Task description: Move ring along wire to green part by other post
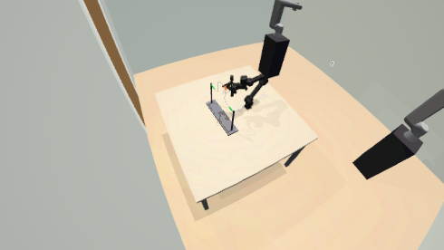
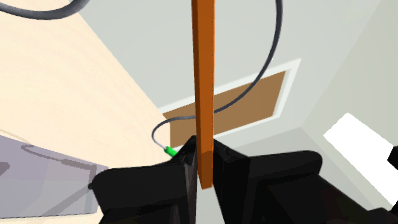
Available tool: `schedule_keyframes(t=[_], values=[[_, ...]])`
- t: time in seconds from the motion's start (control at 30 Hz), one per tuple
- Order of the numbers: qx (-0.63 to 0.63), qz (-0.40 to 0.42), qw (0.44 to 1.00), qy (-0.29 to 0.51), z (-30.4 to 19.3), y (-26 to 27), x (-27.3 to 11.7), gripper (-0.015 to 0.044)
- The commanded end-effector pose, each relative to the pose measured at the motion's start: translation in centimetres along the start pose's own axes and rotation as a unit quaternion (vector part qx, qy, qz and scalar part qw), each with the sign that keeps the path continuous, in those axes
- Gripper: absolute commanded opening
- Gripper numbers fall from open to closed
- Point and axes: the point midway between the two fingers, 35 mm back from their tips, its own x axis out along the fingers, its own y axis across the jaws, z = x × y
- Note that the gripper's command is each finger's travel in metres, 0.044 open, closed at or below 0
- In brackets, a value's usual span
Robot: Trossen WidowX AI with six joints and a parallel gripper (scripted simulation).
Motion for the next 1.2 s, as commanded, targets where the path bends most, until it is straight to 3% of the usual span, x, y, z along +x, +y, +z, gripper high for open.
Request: schedule_keyframes(t=[0.0, 1.17], values=[[-0.027, -0.021, 0.999, -0.002, -0.1, -0.4, -0.1, -0.0150], [-0.233, -0.158, 0.959, -0.028, 0.3, -2.2, -0.1, -0.0150]])
